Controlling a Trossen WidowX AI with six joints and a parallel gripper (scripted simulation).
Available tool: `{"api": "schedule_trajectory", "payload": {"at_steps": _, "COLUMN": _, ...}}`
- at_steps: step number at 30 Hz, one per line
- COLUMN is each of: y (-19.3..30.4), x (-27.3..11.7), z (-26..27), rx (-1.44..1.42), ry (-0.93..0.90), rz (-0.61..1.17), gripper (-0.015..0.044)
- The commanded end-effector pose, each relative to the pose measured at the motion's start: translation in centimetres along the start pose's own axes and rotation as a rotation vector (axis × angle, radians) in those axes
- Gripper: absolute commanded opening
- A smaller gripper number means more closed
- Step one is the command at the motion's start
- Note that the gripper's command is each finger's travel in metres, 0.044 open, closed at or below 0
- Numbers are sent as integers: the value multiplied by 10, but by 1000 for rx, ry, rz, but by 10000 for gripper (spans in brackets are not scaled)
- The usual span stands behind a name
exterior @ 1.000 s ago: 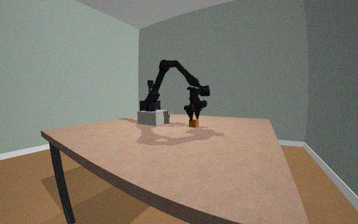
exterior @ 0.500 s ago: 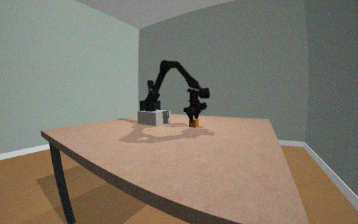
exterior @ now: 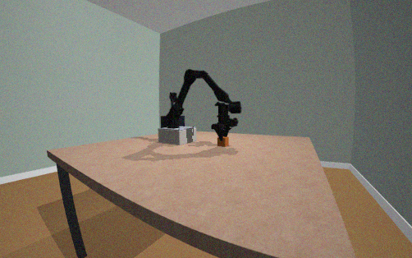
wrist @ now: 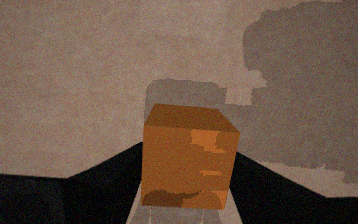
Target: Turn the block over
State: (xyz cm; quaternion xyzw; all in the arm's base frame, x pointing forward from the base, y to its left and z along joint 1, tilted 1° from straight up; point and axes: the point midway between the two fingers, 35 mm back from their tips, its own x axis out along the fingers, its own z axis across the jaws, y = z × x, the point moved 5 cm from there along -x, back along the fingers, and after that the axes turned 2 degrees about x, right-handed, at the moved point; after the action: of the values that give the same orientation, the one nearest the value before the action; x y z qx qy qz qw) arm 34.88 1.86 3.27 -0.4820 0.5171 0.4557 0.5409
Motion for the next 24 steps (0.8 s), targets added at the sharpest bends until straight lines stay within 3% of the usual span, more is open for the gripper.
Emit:
{"api": "schedule_trajectory", "payload": {"at_steps": 1, "y": 2, "x": 3, "z": 0, "rx": -5, "ry": 1, "rz": 10, "gripper": 137}}
{"api": "schedule_trajectory", "payload": {"at_steps": 6, "y": 2, "x": 3, "z": 0, "rx": -5, "ry": 1, "rz": 10, "gripper": 103}}
{"api": "schedule_trajectory", "payload": {"at_steps": 10, "y": 1, "x": -16, "z": 0, "rx": -5, "ry": 1, "rz": 10, "gripper": 0}}
{"api": "schedule_trajectory", "payload": {"at_steps": 24, "y": 3, "x": -24, "z": 0, "rx": -7, "ry": 0, "rz": -47, "gripper": 0}}
